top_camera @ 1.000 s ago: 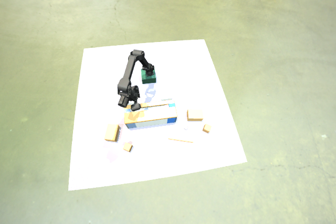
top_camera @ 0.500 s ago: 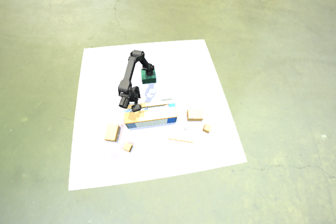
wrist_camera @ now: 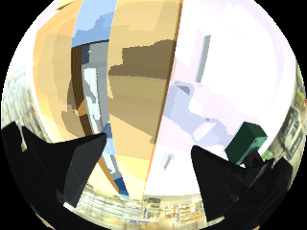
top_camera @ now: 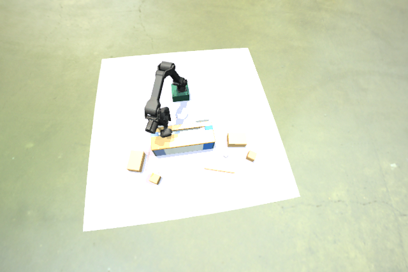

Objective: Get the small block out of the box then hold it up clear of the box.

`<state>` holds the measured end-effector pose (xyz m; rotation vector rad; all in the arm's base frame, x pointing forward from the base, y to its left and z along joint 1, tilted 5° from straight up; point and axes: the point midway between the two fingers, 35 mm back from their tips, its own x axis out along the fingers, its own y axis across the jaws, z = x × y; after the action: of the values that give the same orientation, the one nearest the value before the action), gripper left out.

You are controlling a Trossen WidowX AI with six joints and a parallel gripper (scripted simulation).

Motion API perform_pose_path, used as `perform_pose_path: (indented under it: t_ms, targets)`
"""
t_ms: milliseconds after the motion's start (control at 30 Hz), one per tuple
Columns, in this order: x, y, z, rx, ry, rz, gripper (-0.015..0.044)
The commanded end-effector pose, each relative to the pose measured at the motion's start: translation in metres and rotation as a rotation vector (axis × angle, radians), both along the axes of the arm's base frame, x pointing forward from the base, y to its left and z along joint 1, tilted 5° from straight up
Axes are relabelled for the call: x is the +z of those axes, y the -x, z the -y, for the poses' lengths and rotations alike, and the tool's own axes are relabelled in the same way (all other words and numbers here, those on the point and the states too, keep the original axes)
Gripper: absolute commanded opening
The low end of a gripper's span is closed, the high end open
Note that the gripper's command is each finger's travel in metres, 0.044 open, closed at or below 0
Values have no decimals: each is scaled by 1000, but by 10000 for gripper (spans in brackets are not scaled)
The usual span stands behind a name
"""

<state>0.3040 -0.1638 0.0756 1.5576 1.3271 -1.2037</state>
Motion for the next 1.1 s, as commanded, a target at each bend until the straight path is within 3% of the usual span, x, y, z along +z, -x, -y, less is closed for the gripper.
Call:
perform_pose_path:
  t_ms: [0,733,1067]
  targets:
    - [-9,1,0,3,-1,-1,400]
    - [-32,5,0,-1,-2,-1,400]
    - [-35,1,-25,-1,-5,-2,400]
